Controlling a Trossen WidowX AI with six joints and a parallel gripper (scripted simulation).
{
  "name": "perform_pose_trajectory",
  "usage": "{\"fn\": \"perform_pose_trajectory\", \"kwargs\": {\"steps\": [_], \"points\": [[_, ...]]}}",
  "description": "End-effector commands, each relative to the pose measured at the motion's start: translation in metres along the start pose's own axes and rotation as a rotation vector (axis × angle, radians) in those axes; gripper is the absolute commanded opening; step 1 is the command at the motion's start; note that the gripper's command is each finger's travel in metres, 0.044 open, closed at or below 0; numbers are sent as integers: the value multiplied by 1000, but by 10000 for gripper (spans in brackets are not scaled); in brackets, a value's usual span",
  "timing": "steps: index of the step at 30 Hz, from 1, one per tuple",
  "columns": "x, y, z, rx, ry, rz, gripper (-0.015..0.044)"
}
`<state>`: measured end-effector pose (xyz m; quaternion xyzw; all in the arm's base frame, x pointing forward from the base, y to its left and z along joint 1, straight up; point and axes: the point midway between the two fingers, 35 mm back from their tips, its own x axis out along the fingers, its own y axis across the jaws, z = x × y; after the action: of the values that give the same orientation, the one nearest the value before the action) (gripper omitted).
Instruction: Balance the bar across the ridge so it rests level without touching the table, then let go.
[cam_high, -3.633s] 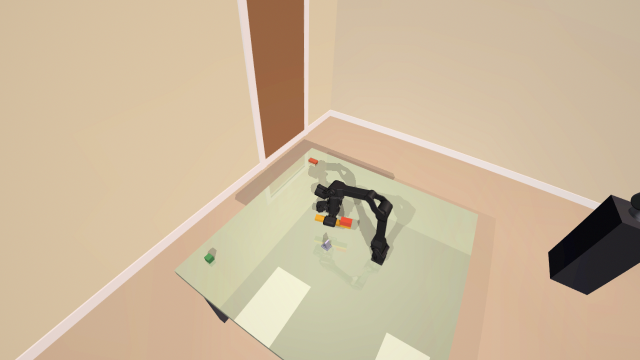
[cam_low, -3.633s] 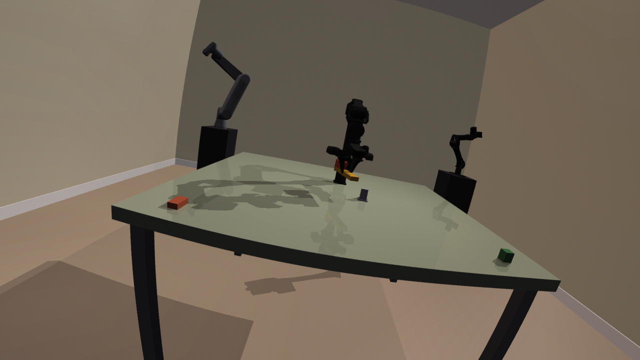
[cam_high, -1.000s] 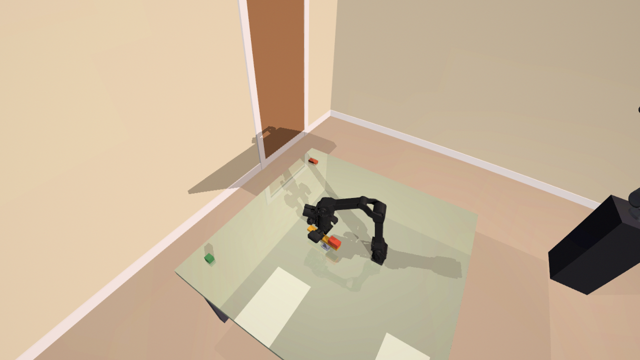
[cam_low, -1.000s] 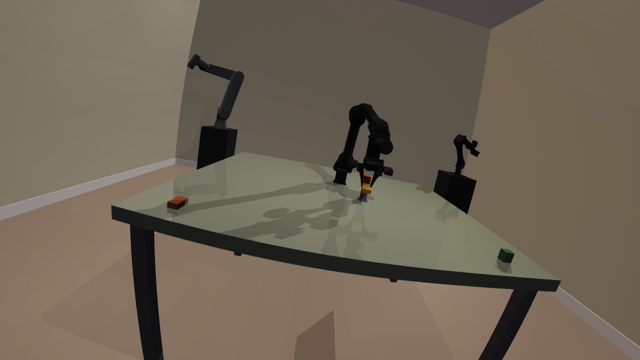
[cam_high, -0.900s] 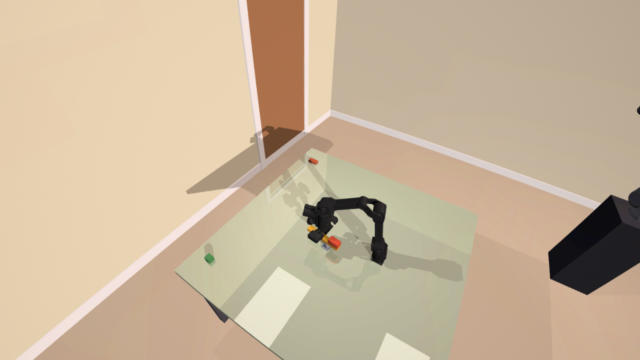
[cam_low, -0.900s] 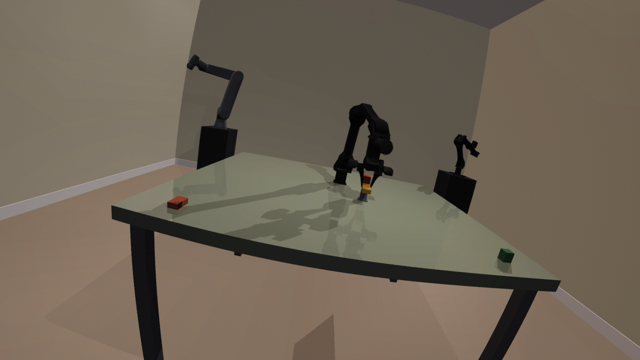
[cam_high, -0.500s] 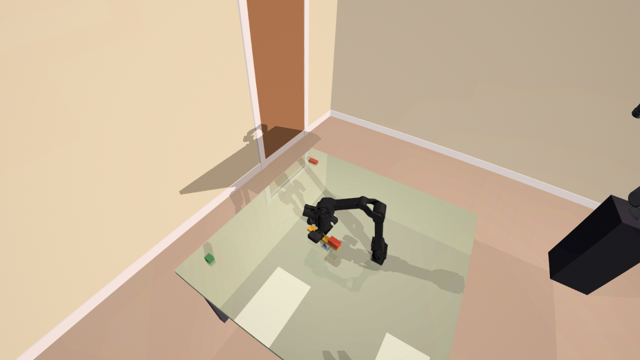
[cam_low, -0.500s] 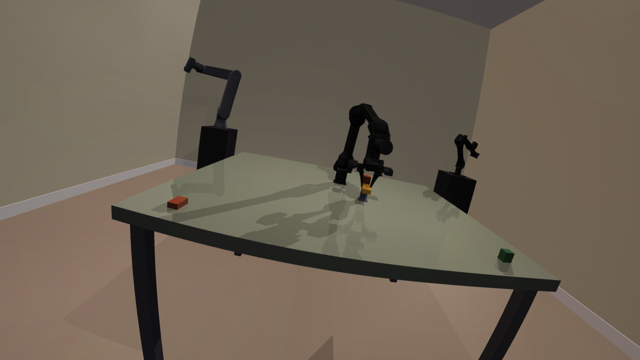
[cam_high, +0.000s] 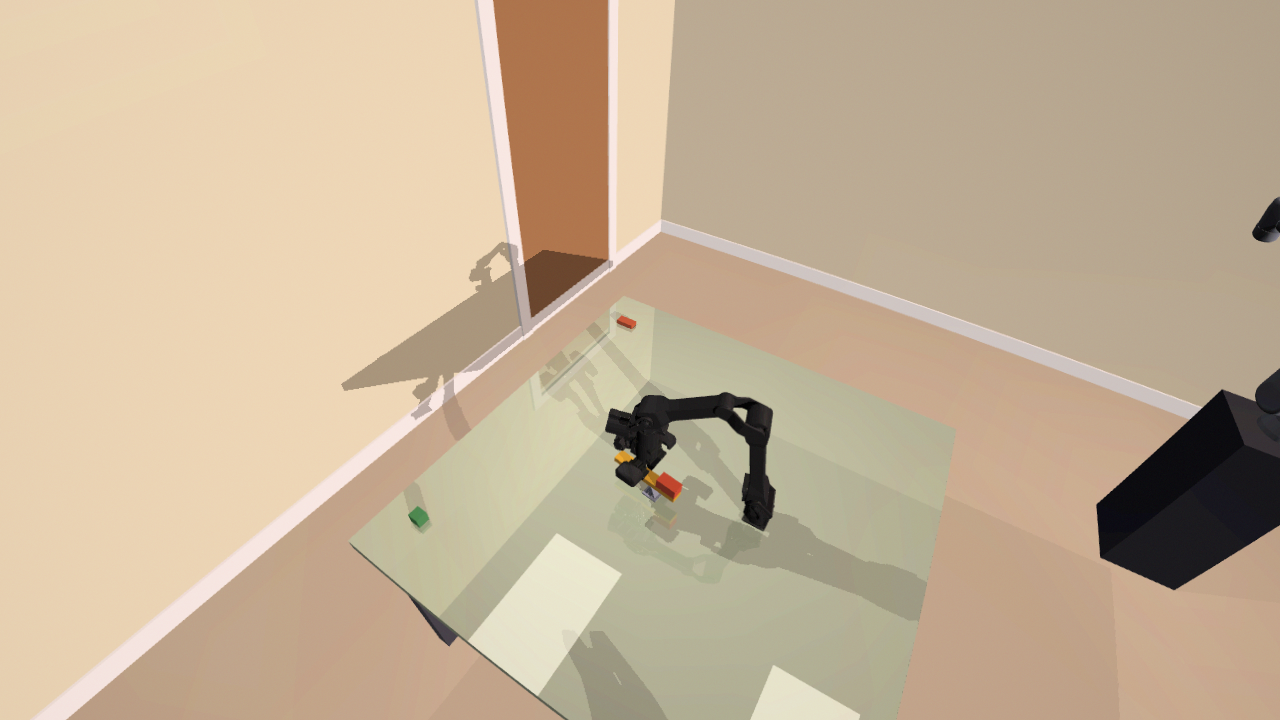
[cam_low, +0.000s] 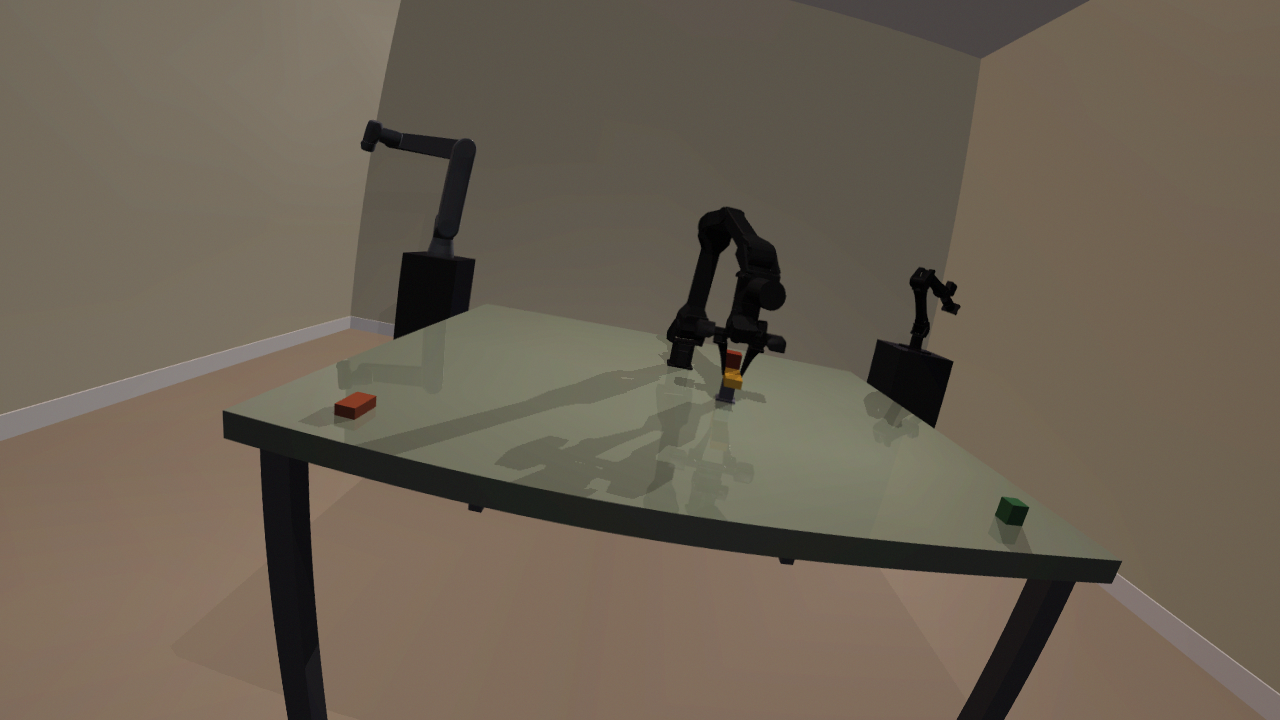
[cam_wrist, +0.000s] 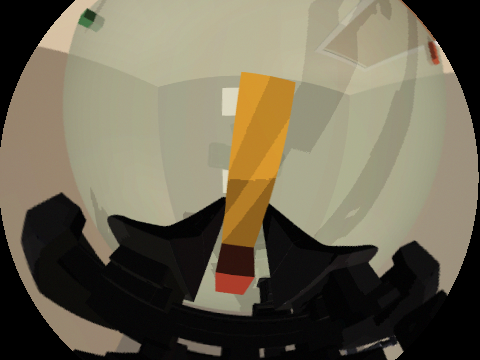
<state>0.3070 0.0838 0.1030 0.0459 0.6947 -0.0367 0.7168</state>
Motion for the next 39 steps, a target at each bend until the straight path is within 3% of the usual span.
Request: {"fn": "perform_pose_trajectory", "kwargs": {"steps": [1,39], "points": [[0,0,0,6,-2,-2,0],[4,0,0,6,-2,-2,0]]}}
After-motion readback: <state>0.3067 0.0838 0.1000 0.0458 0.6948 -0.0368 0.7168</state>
